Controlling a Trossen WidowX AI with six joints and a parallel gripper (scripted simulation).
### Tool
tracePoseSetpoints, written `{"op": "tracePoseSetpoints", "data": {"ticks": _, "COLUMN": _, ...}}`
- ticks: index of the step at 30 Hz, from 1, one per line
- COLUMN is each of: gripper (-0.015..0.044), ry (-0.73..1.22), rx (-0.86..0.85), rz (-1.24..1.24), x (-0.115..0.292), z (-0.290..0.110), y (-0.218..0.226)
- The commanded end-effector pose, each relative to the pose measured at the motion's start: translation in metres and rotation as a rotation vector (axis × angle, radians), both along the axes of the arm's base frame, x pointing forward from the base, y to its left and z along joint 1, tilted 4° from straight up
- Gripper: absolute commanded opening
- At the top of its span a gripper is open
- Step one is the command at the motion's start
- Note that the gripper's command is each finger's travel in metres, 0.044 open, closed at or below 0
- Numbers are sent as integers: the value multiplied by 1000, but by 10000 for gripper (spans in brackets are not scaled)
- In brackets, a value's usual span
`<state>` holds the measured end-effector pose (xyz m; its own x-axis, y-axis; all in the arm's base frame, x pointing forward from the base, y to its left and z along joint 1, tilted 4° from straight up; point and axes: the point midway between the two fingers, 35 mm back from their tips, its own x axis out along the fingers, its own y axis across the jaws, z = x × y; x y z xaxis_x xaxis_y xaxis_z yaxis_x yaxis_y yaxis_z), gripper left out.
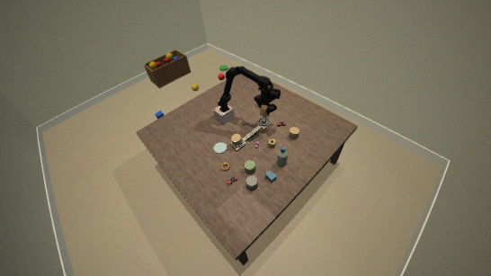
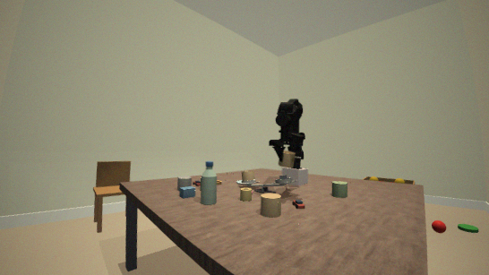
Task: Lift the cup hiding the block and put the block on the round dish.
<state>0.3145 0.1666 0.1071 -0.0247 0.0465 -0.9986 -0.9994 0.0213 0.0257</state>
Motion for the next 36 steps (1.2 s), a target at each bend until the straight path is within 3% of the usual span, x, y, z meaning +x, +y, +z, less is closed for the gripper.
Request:
{"op": "tracePoseSetpoints", "data": {"ticks": 1, "gripper": 0, "ry": 4, "rx": -1, "rz": 4, "x": -12, "z": -11, "y": 16}}
{"op": "tracePoseSetpoints", "data": {"ticks": 25, "gripper": 0, "ry": 4, "rx": 17, "rz": 9, "x": -109, "z": -80, "y": 94}}
{"op": "tracePoseSetpoints", "data": {"ticks": 36, "gripper": 0, "ry": 4, "rx": 18, "rz": 9, "x": -113, "z": -107, "y": 97}}
